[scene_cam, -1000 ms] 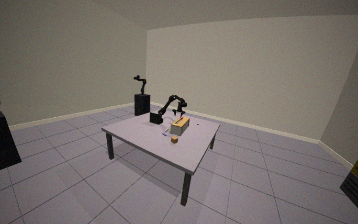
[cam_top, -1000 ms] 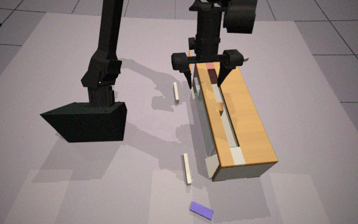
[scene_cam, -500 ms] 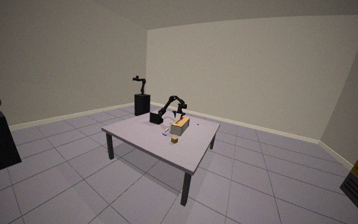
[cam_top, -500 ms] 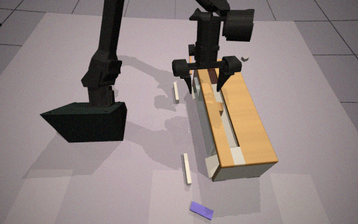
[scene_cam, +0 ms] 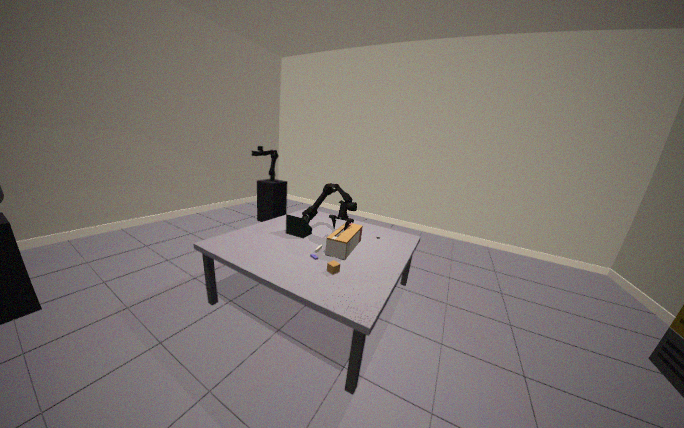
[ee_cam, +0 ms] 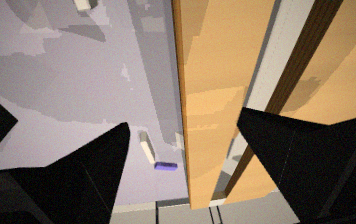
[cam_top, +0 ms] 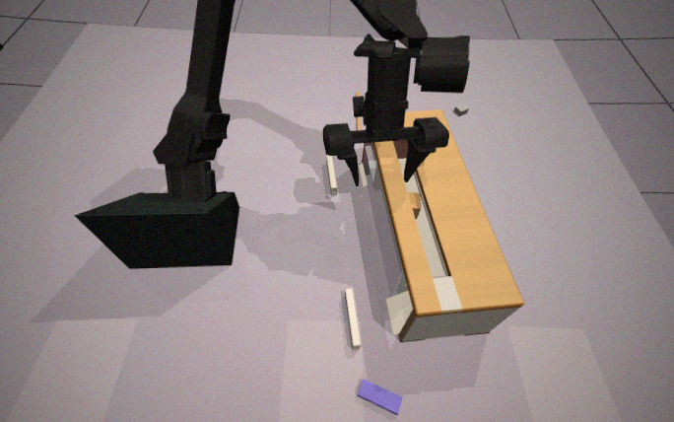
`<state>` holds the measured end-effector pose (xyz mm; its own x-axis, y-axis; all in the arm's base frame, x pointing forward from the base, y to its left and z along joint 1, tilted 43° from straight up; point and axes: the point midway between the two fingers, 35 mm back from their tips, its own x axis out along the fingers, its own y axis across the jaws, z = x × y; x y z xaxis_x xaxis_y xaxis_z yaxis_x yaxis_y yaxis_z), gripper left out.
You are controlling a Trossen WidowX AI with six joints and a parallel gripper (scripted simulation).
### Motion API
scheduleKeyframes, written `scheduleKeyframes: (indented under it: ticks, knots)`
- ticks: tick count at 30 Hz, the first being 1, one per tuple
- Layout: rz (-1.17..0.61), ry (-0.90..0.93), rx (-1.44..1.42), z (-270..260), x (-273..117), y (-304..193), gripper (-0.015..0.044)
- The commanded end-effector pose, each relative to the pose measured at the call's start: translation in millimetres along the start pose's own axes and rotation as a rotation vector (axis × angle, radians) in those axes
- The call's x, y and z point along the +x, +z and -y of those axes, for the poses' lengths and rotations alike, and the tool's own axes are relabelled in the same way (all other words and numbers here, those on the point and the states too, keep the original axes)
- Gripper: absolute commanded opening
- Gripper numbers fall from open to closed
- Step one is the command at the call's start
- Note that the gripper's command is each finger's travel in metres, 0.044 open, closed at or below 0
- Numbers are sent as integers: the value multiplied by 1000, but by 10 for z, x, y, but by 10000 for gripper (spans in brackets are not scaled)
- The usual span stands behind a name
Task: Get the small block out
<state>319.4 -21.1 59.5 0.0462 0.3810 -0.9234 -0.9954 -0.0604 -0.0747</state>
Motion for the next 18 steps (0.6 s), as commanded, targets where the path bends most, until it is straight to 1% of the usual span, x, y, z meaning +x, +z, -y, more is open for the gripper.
scheduleKeyframes:
  ticks: [1,14,18]
  knots:
    - [5,2,1,-15,65,38,400]
    - [7,2,1,-52,254,128,400]
    - [2,0,0,-35,212,88,400]
